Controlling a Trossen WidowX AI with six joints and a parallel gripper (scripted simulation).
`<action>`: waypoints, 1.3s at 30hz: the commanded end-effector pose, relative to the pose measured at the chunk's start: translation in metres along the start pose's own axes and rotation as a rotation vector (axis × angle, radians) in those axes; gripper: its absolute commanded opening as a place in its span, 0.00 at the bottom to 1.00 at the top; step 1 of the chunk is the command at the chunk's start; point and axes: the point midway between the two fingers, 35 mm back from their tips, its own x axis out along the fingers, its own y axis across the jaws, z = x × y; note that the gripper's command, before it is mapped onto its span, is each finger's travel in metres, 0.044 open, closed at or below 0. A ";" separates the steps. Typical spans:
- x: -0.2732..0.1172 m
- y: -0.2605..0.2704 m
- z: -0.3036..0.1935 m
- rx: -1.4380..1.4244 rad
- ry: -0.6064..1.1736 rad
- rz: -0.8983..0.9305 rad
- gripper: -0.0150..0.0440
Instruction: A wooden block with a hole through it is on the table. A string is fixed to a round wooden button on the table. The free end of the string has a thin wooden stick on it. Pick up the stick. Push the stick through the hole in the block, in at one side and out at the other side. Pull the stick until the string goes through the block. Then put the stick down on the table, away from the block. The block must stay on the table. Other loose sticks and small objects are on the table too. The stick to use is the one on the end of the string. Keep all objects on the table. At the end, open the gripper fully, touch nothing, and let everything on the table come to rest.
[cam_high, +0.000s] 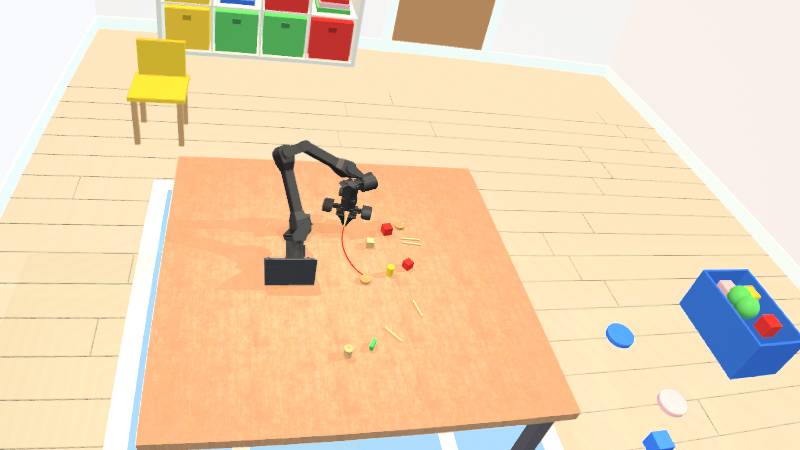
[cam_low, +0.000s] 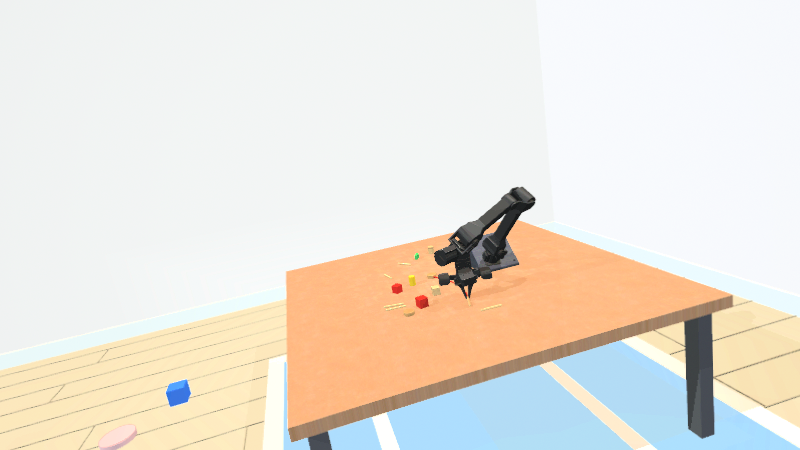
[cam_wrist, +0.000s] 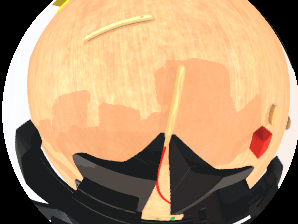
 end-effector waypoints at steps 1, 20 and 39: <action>0.000 0.000 0.000 0.000 0.000 0.000 0.25; -0.023 -0.002 0.000 -0.001 0.005 -0.001 0.25; -0.047 -0.002 0.000 0.000 0.005 -0.001 0.25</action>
